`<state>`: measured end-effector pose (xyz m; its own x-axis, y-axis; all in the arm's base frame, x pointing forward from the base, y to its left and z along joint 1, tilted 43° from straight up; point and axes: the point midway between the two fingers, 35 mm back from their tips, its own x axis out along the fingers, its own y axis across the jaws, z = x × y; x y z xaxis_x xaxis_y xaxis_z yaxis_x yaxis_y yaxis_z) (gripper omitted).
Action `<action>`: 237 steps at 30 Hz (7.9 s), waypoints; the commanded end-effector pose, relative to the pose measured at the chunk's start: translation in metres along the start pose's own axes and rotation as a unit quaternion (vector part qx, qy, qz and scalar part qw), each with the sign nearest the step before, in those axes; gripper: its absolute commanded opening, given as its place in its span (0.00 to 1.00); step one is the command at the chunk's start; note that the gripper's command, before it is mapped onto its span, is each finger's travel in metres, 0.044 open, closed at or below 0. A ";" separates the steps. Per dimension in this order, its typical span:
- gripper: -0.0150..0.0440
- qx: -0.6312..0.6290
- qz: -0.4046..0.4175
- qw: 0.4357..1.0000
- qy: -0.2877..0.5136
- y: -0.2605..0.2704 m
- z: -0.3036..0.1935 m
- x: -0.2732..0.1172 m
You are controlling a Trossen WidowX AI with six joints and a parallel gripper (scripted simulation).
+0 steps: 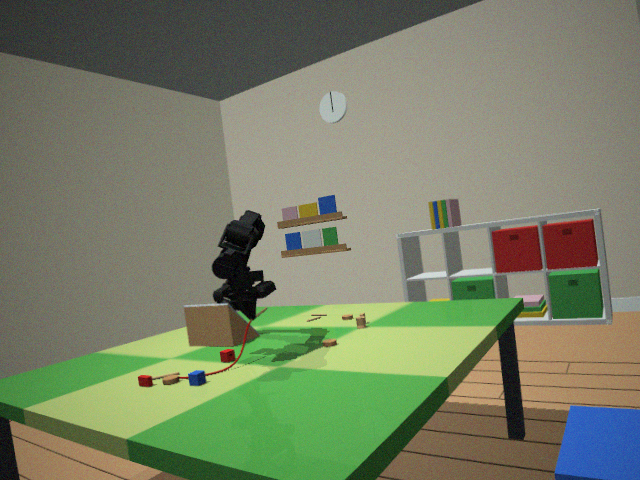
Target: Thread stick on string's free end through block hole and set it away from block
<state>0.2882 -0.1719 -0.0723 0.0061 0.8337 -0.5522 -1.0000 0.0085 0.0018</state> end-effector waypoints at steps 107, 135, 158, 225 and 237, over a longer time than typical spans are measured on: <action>0.25 0.360 -0.099 0.927 0.036 0.137 -0.054 -0.039; 0.25 0.448 -0.124 0.885 0.037 0.171 -0.060 -0.038; 0.25 0.523 -0.146 0.839 0.032 0.203 -0.063 -0.035; 0.25 0.730 -0.201 0.653 -0.001 0.290 -0.054 -0.007; 0.25 0.740 -0.167 0.652 0.024 0.287 -0.057 0.002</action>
<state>0.0008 -0.2062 -0.1168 0.2285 0.6085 -0.7599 0.1522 0.7486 0.6453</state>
